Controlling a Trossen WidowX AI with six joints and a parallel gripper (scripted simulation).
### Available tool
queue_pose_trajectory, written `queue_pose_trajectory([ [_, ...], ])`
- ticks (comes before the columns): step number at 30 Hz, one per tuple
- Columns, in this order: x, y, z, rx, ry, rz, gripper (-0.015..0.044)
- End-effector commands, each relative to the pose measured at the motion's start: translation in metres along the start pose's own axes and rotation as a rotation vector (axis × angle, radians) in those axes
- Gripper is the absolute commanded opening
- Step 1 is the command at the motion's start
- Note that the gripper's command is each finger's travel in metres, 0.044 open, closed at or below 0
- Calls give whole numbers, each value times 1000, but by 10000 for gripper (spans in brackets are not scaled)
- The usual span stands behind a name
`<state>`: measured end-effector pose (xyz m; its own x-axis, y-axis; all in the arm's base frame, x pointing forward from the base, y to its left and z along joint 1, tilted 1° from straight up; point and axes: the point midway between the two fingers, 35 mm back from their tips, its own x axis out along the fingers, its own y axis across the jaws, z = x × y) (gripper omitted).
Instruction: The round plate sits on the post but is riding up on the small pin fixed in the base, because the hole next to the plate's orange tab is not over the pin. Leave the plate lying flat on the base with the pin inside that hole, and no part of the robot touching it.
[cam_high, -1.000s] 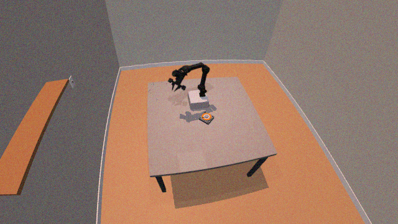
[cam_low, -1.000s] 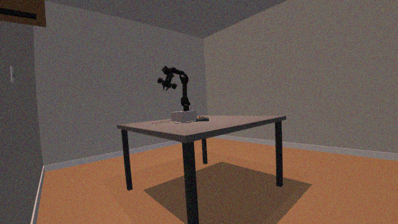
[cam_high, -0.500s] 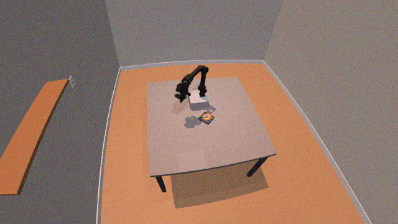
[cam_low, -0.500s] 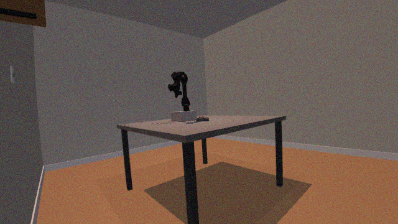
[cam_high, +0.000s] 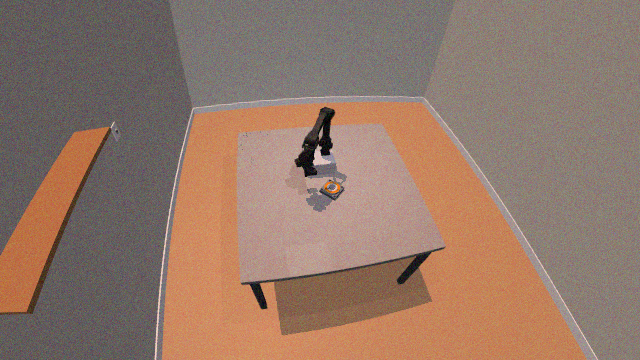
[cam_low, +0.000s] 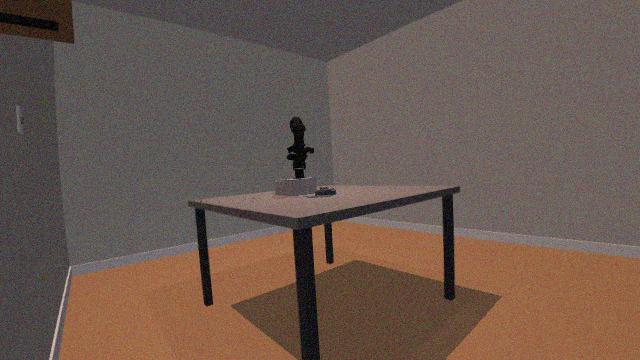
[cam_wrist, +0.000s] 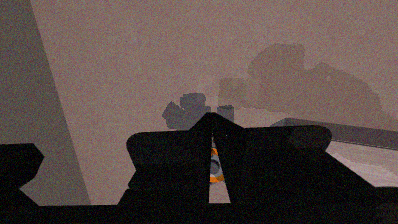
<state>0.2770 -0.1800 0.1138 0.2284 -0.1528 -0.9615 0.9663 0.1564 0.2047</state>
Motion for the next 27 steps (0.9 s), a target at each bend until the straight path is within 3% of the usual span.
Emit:
queue_pose_trajectory([
  [1, 35, 8, -63, -619, 112, -45, 0],
  [14, 64, -9, -146, -1427, 270, -36, 0],
  [27, 64, -9, -147, -1443, 274, -35, 0],
])
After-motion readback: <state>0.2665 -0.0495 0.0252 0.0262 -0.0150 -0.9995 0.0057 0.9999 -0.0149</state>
